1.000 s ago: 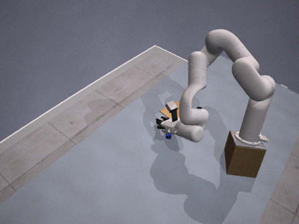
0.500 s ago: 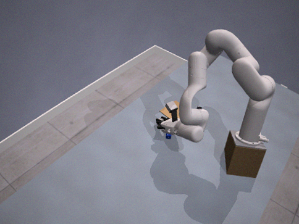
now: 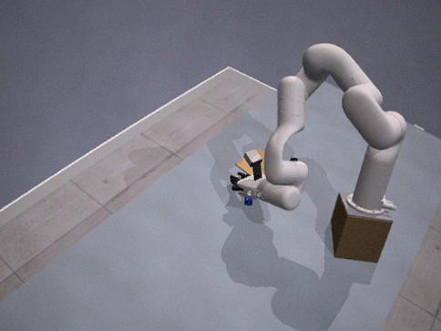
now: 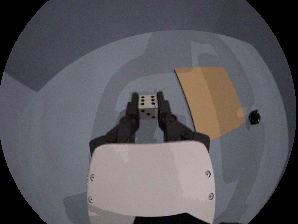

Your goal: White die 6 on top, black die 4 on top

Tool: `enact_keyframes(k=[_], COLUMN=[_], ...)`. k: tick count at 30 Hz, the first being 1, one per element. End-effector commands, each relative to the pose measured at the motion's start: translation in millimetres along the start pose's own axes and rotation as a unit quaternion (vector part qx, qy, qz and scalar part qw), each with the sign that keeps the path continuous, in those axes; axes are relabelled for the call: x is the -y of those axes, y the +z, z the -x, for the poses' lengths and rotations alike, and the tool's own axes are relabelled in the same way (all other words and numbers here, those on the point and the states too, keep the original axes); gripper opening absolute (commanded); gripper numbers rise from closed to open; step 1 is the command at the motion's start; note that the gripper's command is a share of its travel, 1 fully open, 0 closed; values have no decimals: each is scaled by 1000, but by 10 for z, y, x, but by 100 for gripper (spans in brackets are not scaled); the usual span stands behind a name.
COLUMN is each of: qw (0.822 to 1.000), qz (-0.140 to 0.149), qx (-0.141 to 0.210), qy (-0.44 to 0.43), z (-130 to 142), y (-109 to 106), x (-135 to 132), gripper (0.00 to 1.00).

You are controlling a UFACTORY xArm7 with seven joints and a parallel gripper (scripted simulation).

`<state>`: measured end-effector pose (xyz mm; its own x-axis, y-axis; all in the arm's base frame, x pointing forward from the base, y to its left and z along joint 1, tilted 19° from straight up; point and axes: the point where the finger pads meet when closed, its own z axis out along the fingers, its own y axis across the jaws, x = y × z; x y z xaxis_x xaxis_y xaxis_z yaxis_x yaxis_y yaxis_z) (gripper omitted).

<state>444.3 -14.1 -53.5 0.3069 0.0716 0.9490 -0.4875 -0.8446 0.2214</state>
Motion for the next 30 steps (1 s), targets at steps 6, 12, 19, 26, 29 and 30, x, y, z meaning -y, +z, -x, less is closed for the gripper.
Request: enact_keyframes(k=[6, 12, 19, 26, 29, 30], qw=[1000, 1000, 1000, 1000, 1000, 1000], qz=[-1, -1, -1, -1, -1, -1], qx=[-1, -1, -1, -1, -1, -1], qy=[1, 1, 1, 1, 1, 1], z=[-10, -10, -10, -10, -10, -10], y=[-3, -3, -3, -3, -3, -3], x=[10, 10, 10, 10, 10, 10], gripper=[21, 29, 33, 42, 42, 42])
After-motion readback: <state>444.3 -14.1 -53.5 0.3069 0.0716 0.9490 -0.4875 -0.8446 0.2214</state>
